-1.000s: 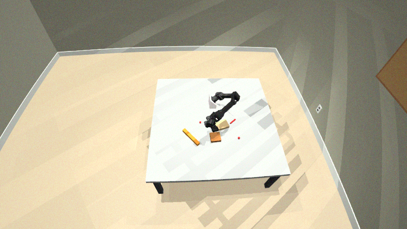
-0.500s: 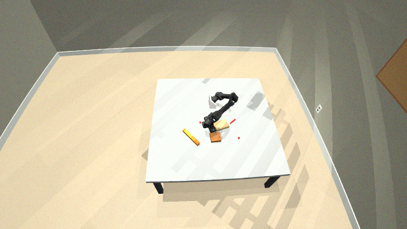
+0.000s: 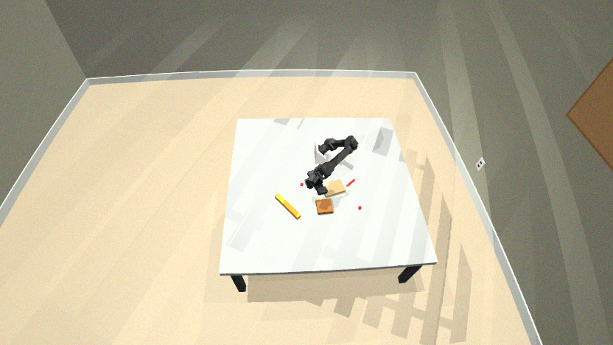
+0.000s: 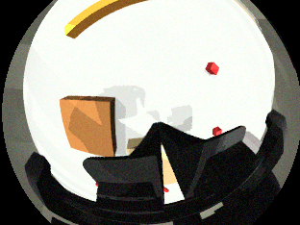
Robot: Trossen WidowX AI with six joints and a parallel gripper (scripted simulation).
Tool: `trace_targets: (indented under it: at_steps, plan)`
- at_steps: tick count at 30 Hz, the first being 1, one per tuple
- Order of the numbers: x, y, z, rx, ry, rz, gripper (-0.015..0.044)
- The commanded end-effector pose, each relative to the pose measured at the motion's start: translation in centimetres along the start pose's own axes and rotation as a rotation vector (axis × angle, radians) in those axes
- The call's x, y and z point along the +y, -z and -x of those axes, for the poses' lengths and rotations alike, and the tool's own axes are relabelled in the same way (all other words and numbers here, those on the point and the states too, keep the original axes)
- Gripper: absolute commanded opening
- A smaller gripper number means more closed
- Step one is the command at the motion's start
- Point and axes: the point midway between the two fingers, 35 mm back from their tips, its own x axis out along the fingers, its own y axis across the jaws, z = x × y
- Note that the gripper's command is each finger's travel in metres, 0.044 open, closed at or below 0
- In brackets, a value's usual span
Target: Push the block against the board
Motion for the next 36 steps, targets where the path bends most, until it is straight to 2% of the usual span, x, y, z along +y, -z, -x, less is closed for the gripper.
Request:
trace_targets:
  at_steps: [1,36]
  plan:
    - [0.5,0.8,0.3,-0.007,0.004,0.111,0.0000]
    - [3.9,9.2,0.5,-0.015,0.020,1.314,0.0000]
